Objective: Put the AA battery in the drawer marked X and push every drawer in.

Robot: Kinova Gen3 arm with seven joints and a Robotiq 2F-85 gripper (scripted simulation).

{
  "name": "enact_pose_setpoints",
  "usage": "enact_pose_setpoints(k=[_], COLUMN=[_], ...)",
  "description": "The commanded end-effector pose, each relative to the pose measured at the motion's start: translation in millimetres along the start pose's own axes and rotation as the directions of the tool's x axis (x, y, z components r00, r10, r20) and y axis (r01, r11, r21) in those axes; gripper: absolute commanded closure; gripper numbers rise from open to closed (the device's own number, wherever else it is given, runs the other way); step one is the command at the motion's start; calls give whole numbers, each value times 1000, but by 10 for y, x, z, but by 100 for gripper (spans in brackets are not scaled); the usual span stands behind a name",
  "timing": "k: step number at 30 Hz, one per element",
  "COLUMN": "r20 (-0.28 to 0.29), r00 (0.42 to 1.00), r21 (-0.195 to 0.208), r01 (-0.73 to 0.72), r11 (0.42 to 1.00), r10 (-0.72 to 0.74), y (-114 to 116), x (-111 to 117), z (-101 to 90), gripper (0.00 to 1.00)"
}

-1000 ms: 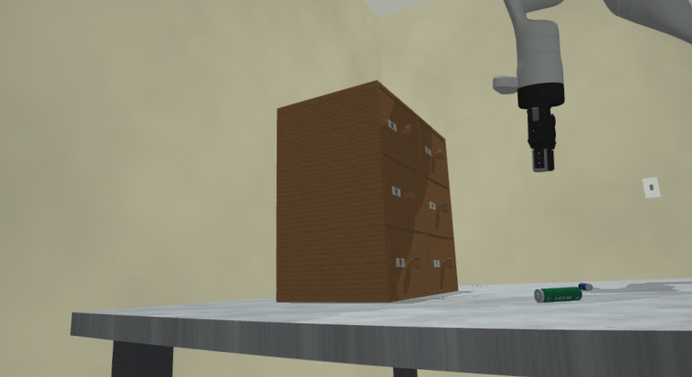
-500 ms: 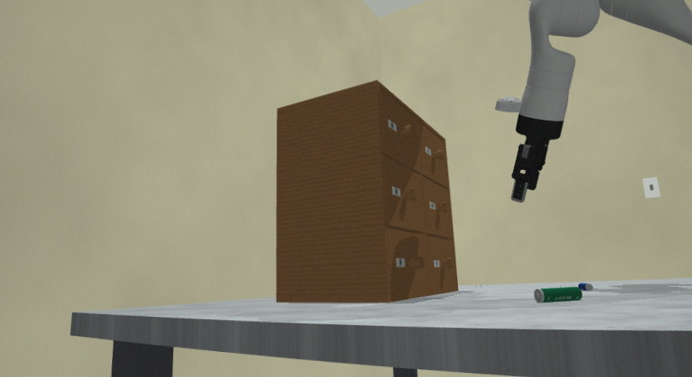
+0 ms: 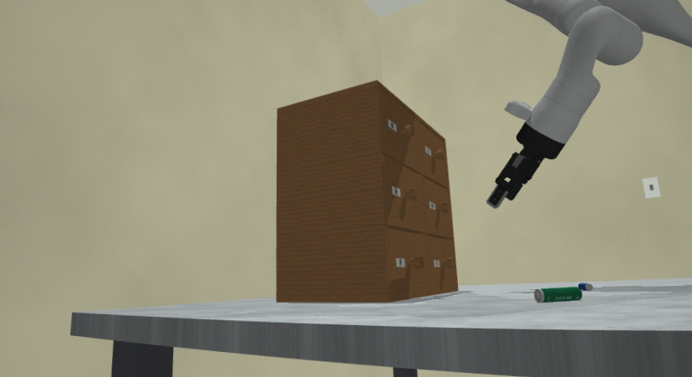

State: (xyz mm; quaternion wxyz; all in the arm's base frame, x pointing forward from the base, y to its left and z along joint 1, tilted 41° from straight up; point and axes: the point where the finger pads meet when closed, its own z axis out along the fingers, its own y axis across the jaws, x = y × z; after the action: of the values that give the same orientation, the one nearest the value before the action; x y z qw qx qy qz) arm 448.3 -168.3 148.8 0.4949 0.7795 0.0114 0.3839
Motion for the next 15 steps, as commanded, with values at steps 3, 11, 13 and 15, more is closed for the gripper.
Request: enact_pose_setpoints(k=[3, 11, 13, 15], r20=[-53, -102, -110, -114], r00=[999, 994, 992, 990], r21=[66, 171, 201, 227], r01=[11, -30, -42, -52], r11=[998, 985, 979, 972], r10=[-7, 48, 65, 79], y=[-201, -459, -528, -588], x=[-142, -168, -182, -195], z=[10, -54, -79, -102], gripper=[0, 0, 0, 0])
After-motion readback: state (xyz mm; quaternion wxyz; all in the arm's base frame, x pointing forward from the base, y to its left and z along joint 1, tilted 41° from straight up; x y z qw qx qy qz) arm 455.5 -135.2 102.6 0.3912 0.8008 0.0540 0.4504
